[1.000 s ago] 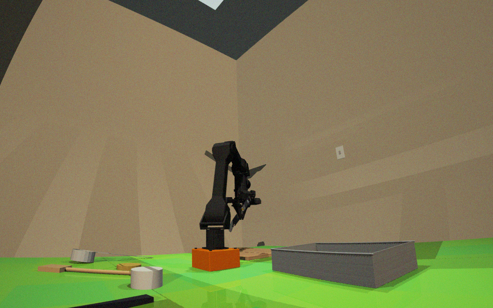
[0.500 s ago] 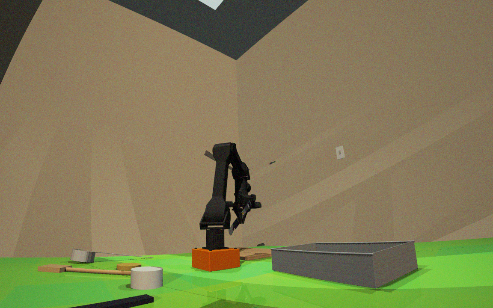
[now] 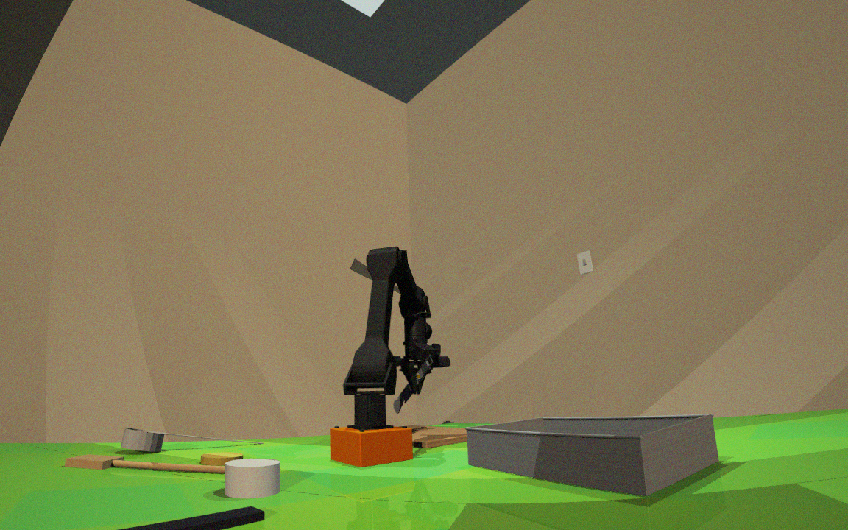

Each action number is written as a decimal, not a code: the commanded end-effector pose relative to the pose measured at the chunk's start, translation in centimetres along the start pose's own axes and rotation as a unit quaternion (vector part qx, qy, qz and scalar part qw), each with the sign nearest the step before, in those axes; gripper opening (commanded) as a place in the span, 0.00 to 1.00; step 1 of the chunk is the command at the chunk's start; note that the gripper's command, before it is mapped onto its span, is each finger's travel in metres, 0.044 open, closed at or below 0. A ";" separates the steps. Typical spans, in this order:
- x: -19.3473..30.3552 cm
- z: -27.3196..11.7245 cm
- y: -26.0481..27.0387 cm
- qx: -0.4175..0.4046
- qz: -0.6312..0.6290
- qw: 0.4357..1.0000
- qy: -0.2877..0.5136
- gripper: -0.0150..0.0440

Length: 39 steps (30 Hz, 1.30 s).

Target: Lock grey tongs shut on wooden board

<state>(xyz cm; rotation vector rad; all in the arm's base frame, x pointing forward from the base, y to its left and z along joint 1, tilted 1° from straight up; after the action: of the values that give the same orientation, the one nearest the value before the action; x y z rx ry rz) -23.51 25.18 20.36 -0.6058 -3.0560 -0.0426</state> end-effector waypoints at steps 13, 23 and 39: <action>0.0 2.9 0.0 -0.002 0.001 1.000 -0.002 0.00; -0.2 4.5 0.0 -0.002 0.001 1.000 -0.002 0.00; -0.5 7.0 -0.2 -0.002 0.001 1.000 -0.002 0.00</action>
<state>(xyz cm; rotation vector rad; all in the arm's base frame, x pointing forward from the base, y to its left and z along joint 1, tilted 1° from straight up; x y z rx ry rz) -23.30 25.08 14.04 -0.6093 -3.0549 -0.0447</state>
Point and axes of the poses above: the point midway between the two fingers, 35 mm back from their tips, its own z axis out along the fingers, its own y axis across the jaws, x = y × z, the point moved 10 cm from there along -z, back along the fingers, and after that the axes turned 14 degrees about z, right-handed, at the moved point
